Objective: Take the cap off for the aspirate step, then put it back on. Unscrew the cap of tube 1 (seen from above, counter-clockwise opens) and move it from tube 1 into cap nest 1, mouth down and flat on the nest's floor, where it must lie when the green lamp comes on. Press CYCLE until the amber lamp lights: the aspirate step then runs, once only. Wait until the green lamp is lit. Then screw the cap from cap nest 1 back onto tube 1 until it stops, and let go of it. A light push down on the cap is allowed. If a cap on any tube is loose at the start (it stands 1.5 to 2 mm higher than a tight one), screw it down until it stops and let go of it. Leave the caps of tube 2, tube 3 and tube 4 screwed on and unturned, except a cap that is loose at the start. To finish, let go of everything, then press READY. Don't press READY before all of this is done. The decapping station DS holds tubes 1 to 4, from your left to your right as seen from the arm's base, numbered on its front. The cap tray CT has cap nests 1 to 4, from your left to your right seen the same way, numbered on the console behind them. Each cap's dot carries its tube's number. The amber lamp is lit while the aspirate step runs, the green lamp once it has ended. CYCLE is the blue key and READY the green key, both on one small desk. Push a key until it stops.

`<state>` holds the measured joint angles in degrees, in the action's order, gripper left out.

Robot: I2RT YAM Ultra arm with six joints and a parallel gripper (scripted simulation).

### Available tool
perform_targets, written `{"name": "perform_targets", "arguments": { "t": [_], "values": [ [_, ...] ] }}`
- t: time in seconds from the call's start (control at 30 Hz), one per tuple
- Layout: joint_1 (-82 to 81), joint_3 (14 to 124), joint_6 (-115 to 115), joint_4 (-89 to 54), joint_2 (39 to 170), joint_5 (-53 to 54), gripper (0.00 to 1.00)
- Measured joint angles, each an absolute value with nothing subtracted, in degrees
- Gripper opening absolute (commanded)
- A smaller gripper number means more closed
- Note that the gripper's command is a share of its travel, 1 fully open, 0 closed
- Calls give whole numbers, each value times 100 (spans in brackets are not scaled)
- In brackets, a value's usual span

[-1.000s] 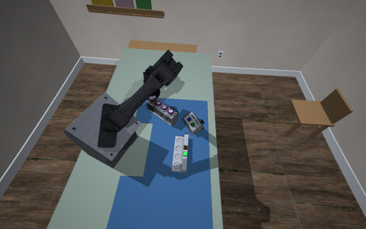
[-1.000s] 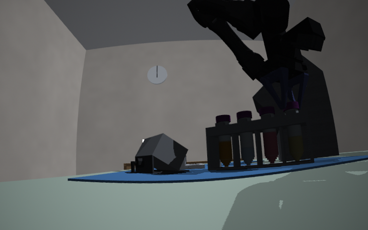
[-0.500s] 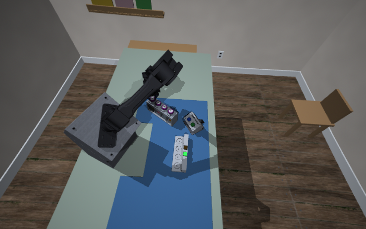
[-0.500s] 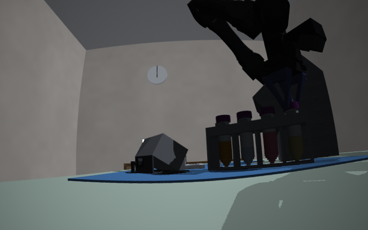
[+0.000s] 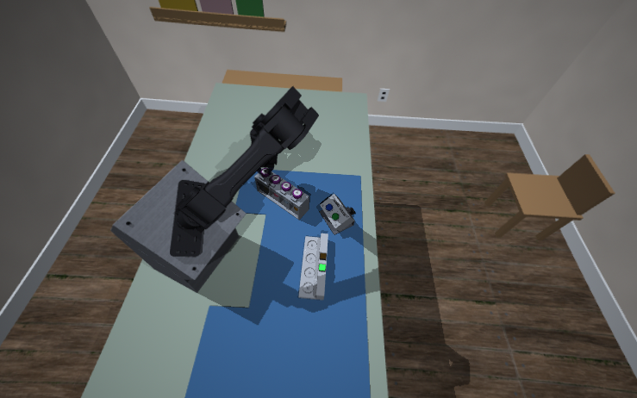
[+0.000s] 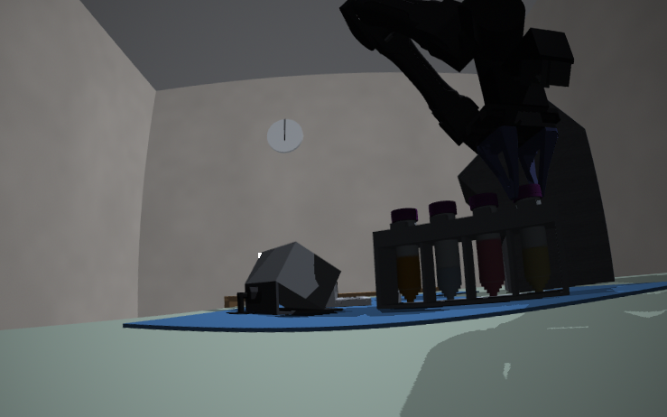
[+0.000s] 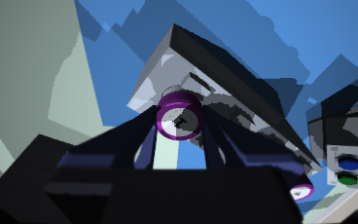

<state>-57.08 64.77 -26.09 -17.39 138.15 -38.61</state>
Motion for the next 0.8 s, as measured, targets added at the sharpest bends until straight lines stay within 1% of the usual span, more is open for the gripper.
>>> {"name": "perform_targets", "arguments": {
  "t": [0.8],
  "values": [
    [-5708,6477,3249,-1721,13828,-3861,0]
  ]
}}
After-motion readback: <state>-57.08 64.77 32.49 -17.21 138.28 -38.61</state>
